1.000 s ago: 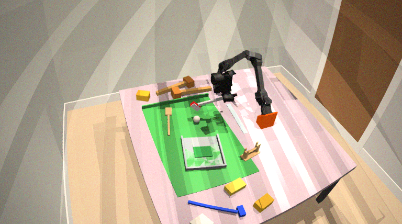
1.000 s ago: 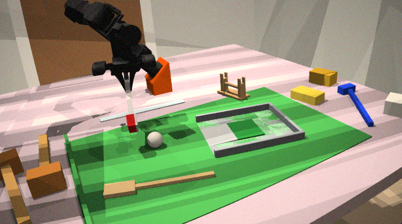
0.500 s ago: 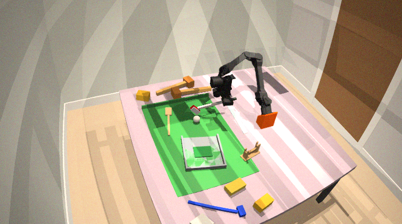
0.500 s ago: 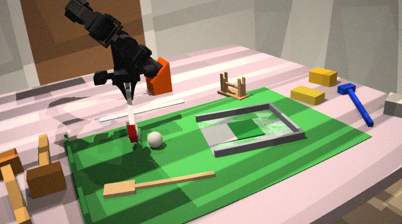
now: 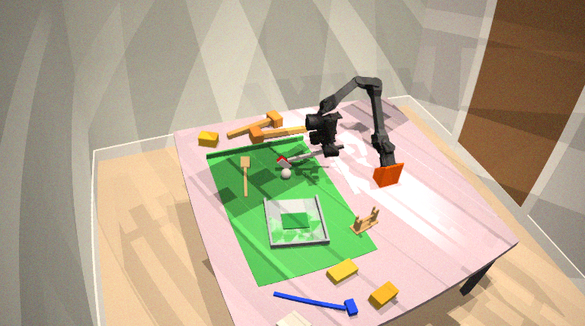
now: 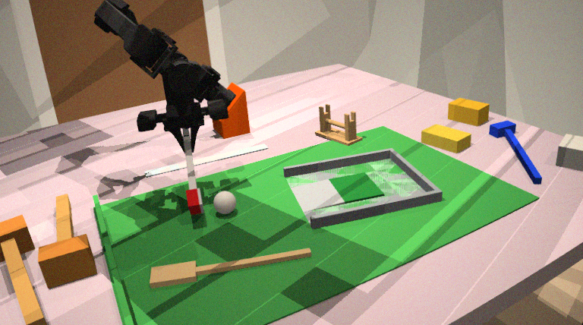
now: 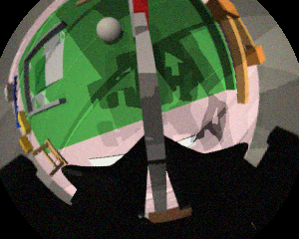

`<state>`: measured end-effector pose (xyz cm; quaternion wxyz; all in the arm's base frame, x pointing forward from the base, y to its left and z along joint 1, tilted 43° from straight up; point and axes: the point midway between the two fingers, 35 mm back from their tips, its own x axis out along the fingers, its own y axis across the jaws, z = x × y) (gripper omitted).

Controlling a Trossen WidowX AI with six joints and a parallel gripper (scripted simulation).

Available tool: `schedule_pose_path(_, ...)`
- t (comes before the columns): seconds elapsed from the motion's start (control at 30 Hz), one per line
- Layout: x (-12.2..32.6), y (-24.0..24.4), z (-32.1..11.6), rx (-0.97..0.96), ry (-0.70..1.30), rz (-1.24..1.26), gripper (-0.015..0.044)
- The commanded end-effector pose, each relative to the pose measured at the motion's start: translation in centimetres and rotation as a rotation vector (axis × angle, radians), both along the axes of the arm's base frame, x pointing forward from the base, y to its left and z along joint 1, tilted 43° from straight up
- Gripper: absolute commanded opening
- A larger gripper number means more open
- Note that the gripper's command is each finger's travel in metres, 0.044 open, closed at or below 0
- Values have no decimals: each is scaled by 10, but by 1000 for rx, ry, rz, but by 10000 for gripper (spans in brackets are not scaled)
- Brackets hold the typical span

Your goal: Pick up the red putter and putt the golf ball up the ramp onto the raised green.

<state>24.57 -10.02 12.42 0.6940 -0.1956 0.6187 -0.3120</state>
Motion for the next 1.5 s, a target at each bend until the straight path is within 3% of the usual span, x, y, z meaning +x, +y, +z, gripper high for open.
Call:
schedule_pose_path(0.0, 1, 1, 1, 0, -2, 0, 0)
schedule_pose_path(0.83, -5, -21, 15, -4, 5, 6, 0)
schedule_pose_path(1.2, 20, 72, -68, 4, -6, 5, 0)
schedule_pose_path(1.47, 20, 84, -67, 2, -7, 5, 0)
